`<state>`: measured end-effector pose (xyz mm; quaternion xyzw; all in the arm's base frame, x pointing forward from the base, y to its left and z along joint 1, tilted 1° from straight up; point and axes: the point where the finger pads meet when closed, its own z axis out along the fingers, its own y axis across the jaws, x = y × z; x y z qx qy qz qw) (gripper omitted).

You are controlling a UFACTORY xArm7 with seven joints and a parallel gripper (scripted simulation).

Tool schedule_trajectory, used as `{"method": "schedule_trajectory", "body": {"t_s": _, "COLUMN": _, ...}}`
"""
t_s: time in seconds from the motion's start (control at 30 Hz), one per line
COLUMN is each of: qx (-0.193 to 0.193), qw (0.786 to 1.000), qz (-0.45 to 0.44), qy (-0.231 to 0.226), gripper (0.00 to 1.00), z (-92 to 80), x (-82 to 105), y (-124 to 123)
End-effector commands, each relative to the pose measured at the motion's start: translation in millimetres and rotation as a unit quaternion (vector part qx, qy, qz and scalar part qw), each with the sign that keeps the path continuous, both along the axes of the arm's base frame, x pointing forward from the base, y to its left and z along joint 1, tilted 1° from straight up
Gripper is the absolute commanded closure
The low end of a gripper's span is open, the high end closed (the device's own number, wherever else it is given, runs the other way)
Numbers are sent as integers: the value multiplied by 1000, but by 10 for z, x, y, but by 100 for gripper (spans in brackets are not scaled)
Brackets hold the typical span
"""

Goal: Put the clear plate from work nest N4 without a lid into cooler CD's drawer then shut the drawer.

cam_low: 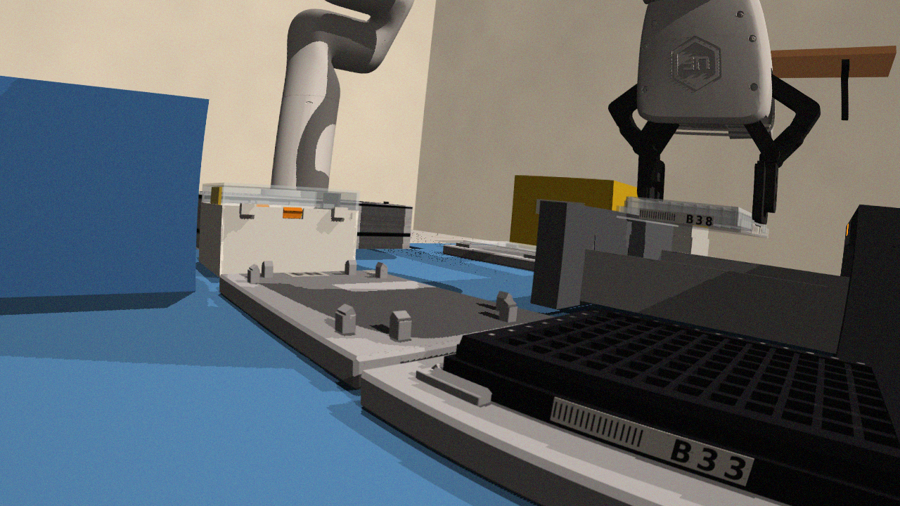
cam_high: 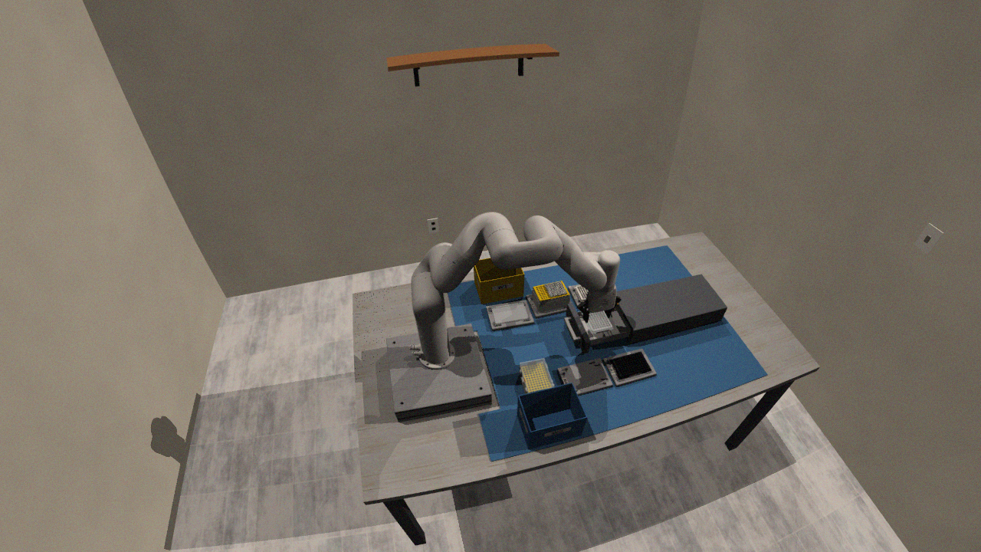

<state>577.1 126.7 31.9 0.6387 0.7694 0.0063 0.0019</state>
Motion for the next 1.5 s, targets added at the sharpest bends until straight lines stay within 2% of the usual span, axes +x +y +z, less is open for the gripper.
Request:
{"method": "schedule_trajectory", "body": {"t_s": 0.0, "qx": 1, "qw": 1000, "qz": 0, "qy": -3, "gripper": 100, "z": -37, "x": 23, "y": 5}}
{"method": "schedule_trajectory", "body": {"t_s": 0.63, "qx": 1, "qw": 1000, "qz": 0, "qy": -3, "gripper": 100, "z": -321, "x": 28, "y": 7}}
{"method": "schedule_trajectory", "body": {"t_s": 1.47, "qx": 1, "qw": 1000, "qz": 0, "qy": -3, "gripper": 100, "z": -323, "x": 27, "y": 7}}
